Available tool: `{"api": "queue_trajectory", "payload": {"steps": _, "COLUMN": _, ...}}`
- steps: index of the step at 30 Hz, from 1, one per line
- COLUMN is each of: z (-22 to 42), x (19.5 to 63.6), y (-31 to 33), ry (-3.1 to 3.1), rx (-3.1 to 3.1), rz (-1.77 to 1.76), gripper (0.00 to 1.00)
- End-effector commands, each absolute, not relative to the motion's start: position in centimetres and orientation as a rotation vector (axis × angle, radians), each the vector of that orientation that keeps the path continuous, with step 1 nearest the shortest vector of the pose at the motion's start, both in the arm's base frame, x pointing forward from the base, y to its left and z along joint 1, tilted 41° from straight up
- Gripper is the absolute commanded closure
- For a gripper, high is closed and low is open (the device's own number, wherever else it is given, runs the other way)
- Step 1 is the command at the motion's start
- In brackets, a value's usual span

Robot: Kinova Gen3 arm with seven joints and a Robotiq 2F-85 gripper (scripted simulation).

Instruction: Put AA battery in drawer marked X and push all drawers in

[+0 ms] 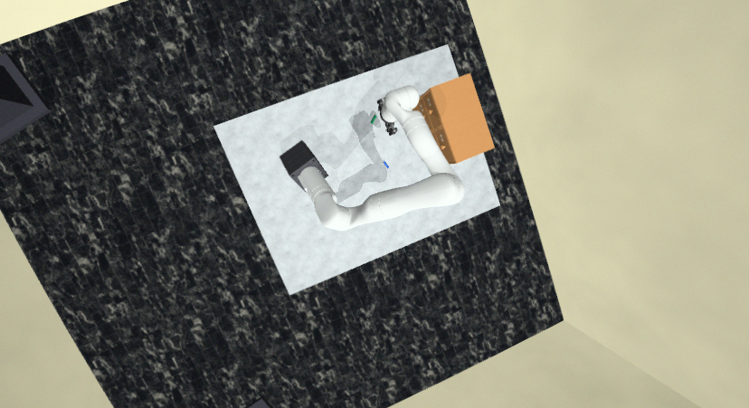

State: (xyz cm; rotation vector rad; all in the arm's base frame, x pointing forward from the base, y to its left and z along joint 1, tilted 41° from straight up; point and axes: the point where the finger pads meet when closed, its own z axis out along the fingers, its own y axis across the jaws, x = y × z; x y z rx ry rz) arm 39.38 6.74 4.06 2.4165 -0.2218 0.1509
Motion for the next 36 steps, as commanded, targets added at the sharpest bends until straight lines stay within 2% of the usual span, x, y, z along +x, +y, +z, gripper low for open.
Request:
{"api": "queue_trajectory", "payload": {"steps": 1, "z": 4.1, "x": 39.4, "y": 6.8, "ry": -0.221, "rx": 2.418, "rz": 0.153, "gripper": 0.00}}
{"api": "queue_trajectory", "payload": {"steps": 22, "z": 4.5, "x": 39.4, "y": 6.3, "ry": -0.221, "rx": 2.418, "rz": 0.153, "gripper": 0.00}}
{"api": "queue_trajectory", "payload": {"steps": 36, "z": 12.7, "x": 40.2, "y": -3.0, "ry": -0.221, "rx": 2.418, "rz": 0.153, "gripper": 0.00}}
